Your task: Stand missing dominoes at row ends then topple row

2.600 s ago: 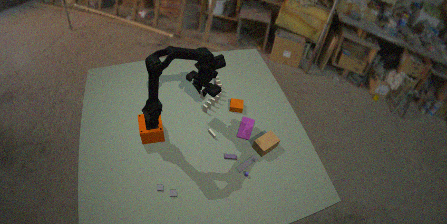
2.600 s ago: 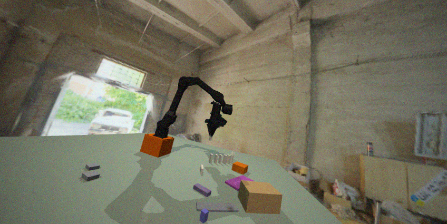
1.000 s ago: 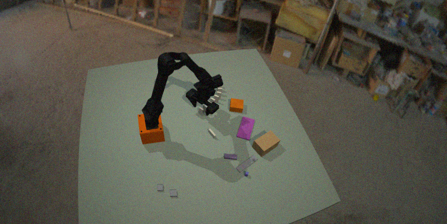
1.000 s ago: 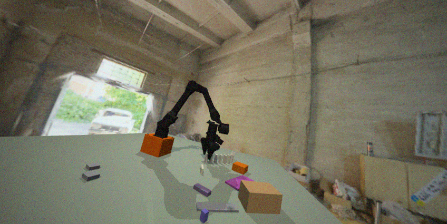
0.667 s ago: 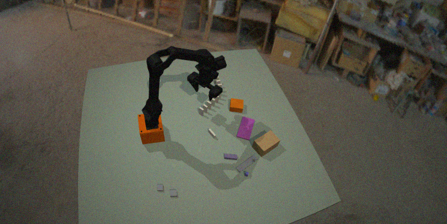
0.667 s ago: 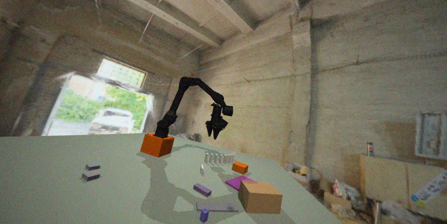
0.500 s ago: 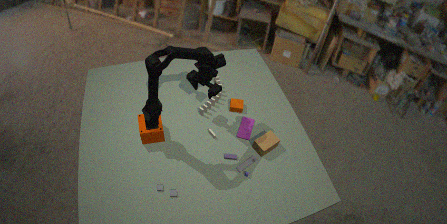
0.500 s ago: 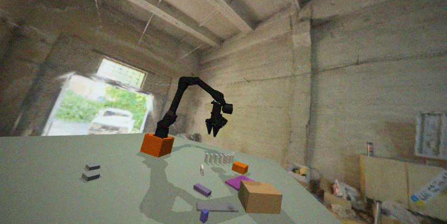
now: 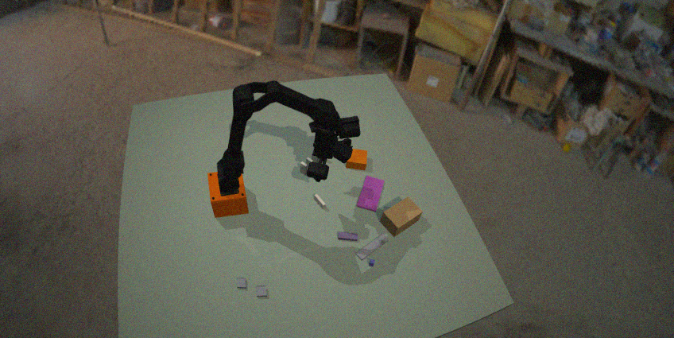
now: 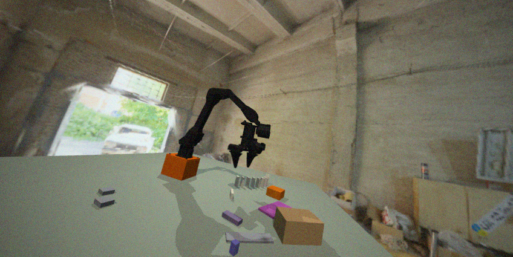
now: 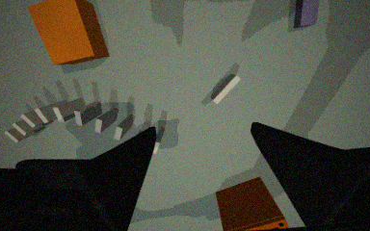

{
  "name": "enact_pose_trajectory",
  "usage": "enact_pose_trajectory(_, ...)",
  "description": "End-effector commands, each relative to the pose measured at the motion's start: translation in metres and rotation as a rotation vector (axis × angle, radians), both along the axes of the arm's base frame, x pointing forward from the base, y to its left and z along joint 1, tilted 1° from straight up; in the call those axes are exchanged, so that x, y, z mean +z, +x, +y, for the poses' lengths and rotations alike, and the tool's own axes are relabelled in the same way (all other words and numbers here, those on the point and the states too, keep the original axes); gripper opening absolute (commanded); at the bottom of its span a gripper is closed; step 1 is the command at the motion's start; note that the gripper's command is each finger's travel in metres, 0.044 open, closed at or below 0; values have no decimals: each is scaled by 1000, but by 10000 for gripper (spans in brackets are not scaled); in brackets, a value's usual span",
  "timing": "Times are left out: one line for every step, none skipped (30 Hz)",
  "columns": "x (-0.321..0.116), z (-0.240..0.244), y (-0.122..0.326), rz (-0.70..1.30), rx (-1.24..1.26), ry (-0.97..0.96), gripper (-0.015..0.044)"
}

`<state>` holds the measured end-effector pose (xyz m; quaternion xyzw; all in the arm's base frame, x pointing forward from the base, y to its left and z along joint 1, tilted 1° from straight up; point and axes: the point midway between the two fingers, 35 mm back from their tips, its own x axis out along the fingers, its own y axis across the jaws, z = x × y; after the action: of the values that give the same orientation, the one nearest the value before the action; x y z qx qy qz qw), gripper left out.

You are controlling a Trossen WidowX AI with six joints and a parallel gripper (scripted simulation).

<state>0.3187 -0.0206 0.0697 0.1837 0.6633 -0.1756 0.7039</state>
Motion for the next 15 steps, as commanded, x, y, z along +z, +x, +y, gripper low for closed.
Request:
enact_pose_trajectory(-32, -58, -3, 11, -652, 31, 440)
enact_pose_trajectory(-34, -63, -3, 10, -714, 34, 440)
enact_pose_trajectory(-35, -65, -3, 10, -735, 35, 440)
enact_pose_trajectory(-35, -65, -3, 10, -735, 35, 440)
enact_pose_trajectory(-35, -65, -3, 10, -735, 35, 440)
enact_pose_trajectory(-35, -65, -3, 10, -735, 35, 440)
enact_pose_trajectory(-35, -65, -3, 10, -735, 35, 440)
enact_pose_trajectory(-35, -65, -3, 10, -735, 35, 440)
enact_pose_trajectory(-35, -65, -3, 10, -735, 35, 440)
enact_pose_trajectory(-35, -65, -3, 10, -735, 35, 440)
enact_pose_trajectory(-35, -65, -3, 10, -735, 35, 440)
enact_pose_trajectory(-37, -65, -3, 10, -735, 35, 440)
enact_pose_trajectory(-42, -66, -2, 10, -735, 35, 440)
enact_pose_trajectory(-51, -66, -1, 10, -735, 35, 440)
enact_pose_trajectory(-62, -66, -1, 10, -735, 35, 440)
